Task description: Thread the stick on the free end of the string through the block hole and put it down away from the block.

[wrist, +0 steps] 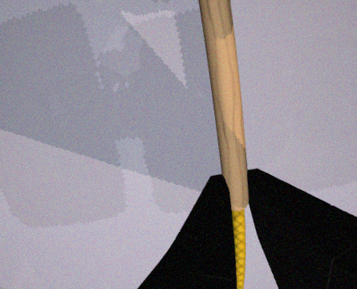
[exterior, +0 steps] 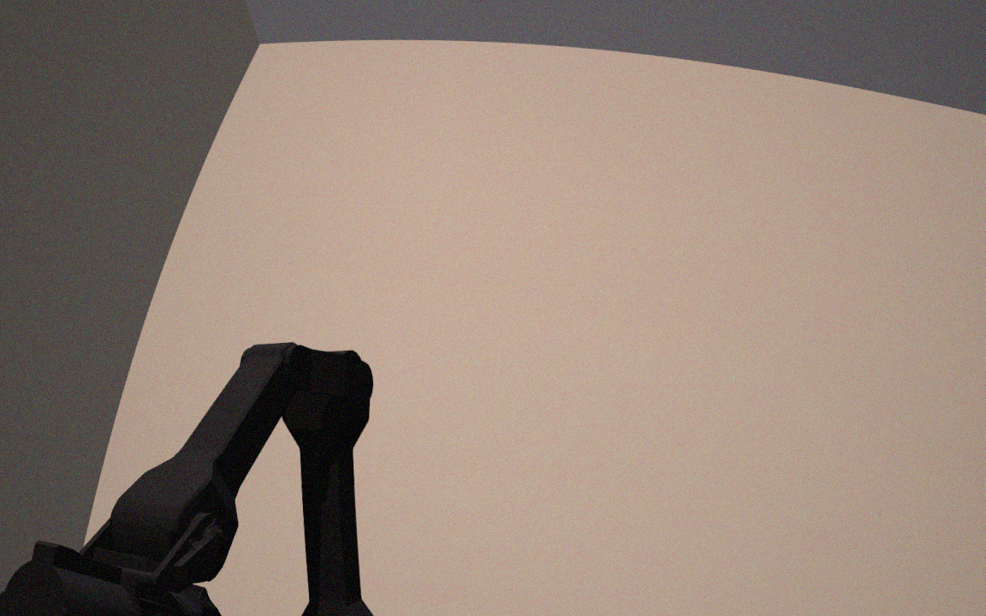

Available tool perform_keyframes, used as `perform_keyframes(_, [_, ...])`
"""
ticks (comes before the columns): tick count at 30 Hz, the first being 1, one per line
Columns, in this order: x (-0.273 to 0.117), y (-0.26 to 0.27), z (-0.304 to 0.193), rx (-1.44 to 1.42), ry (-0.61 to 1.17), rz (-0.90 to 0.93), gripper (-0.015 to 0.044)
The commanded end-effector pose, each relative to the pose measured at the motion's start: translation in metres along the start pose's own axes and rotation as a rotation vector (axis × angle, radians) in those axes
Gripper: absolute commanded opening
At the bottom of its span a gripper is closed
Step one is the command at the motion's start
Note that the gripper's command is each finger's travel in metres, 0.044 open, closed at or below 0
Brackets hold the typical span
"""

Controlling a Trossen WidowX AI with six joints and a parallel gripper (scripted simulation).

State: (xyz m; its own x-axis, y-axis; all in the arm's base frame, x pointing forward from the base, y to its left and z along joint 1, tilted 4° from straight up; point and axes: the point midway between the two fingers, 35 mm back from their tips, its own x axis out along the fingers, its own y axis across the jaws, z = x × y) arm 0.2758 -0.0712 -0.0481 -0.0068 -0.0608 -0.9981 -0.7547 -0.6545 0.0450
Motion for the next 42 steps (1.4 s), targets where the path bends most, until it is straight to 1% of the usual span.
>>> perform_keyframes(1, [-0.003,0.0,0.0,0.0,0.0,0.0,0.0])
perform_keyframes(42, [-0.056,-0.001,-0.001,0.0,0.0,0.0,0.0])
